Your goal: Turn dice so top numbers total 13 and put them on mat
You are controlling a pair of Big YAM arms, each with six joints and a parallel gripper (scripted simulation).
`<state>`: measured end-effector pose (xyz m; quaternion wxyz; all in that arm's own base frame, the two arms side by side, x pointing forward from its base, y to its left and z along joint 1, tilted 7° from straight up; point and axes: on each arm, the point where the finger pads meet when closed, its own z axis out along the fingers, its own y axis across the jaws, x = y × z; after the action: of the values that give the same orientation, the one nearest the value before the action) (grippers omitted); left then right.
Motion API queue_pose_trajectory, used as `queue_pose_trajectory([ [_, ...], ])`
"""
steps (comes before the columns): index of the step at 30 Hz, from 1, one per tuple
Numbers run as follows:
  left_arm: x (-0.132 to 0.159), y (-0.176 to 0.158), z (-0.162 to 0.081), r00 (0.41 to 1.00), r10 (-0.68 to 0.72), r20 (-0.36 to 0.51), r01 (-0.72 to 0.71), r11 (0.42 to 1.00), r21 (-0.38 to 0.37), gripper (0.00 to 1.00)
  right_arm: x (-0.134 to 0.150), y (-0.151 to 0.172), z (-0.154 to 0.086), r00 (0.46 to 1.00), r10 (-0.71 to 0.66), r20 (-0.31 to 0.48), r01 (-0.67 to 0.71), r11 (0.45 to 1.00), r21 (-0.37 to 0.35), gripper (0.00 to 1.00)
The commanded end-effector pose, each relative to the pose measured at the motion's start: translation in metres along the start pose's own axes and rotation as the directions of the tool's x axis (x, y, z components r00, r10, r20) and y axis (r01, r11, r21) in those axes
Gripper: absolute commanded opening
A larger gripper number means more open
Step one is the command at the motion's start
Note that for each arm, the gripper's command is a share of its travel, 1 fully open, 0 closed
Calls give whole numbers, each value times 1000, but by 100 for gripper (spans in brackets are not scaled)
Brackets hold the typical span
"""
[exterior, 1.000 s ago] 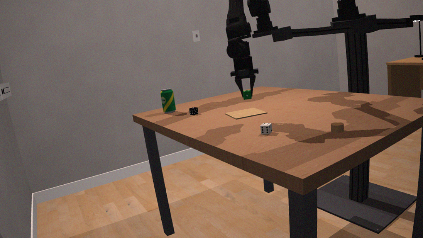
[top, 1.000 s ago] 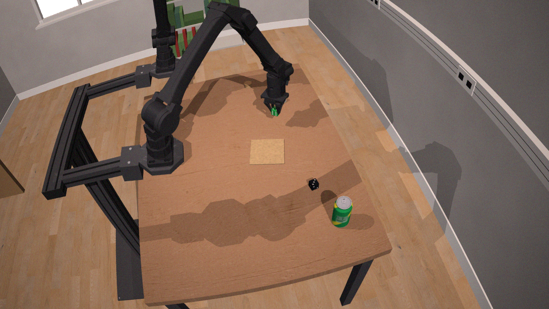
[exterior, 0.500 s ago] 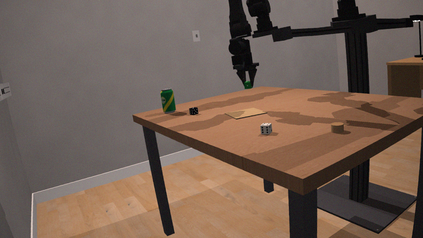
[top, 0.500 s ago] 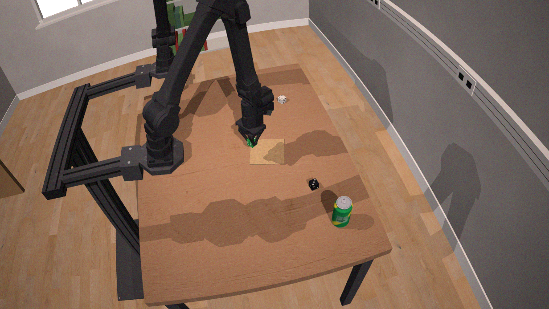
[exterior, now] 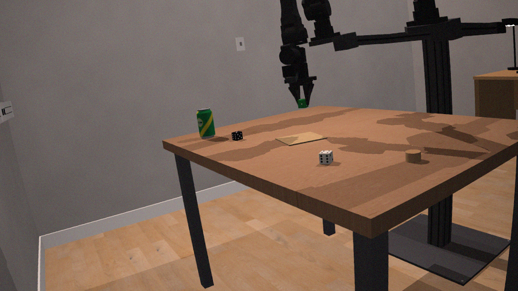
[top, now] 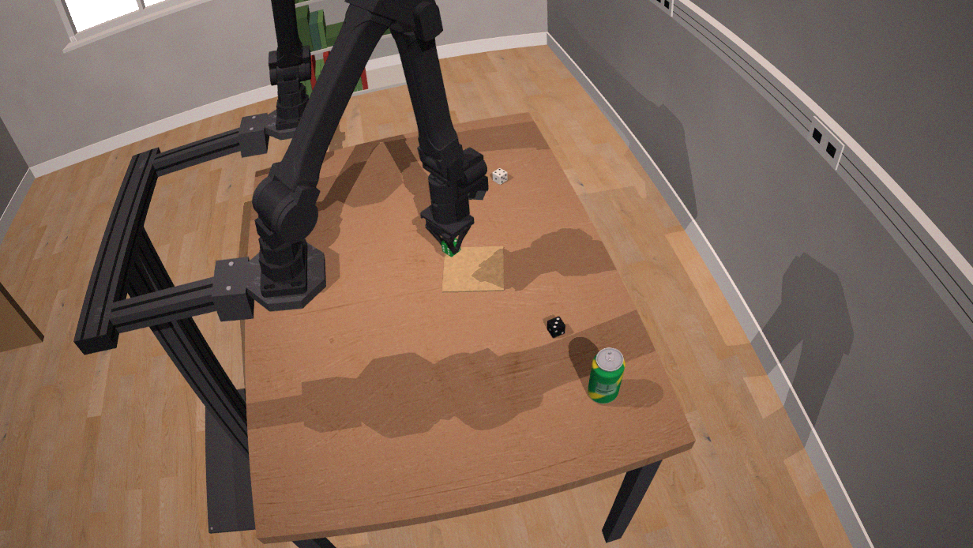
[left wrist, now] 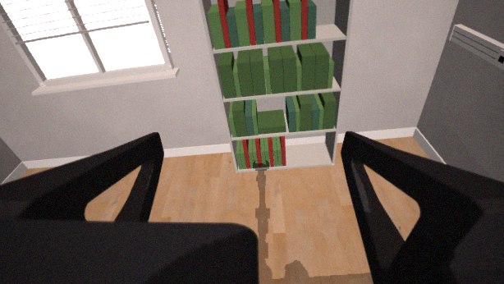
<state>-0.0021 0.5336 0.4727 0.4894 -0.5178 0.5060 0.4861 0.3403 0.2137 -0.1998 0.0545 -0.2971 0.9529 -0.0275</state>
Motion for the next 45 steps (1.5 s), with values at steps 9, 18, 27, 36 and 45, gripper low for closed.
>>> queue_pose_trajectory([
  [9,-38,2,2,998,15,67,-15,1000,-2,100,-8,-4,18,1000,8,15,-8,1000,2,26],
  [18,-38,2,2,998,15,67,-15,1000,-2,100,-5,-5,54,1000,3,12,-3,1000,1,26],
  [27,-38,2,2,998,15,67,-15,1000,-2,100,-2,-5,90,1000,0,9,0,1000,0,26],
  [36,-38,2,2,998,15,67,-15,1000,-2,100,-1,-5,103,1000,3,8,-3,1000,0,26],
  [45,-38,2,2,998,15,67,-15,1000,-2,100,2,-3,103,1000,-1,1,1,1000,0,26],
])
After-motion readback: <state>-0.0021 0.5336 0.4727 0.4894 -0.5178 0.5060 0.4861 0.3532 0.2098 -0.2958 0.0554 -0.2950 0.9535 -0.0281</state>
